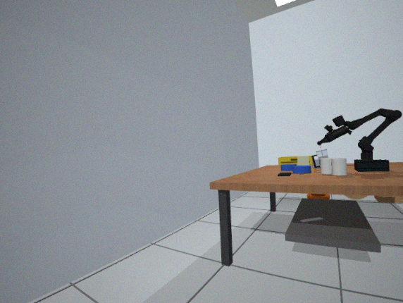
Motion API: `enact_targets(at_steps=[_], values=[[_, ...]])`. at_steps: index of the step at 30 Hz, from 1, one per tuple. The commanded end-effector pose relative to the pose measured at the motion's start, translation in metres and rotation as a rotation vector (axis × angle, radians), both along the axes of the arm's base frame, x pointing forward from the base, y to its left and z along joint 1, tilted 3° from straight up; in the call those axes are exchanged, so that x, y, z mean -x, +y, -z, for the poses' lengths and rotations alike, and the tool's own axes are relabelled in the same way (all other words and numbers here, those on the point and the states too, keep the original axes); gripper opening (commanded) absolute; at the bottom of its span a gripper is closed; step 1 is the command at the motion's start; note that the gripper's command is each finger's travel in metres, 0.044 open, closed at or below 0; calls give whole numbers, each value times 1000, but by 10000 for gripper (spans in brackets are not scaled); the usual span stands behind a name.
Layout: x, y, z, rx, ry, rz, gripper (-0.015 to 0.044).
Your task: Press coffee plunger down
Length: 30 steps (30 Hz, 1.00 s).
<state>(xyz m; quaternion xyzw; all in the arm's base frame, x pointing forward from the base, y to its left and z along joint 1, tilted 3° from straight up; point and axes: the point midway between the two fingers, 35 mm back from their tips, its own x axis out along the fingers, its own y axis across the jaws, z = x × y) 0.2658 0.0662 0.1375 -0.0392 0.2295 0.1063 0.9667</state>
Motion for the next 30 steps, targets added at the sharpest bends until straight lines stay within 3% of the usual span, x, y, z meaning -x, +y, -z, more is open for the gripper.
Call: enact_targets(at_steps=[1,30], values=[[4,-2,24,30,75,-2,122],[-5,1,22,30,75,-2,122]])
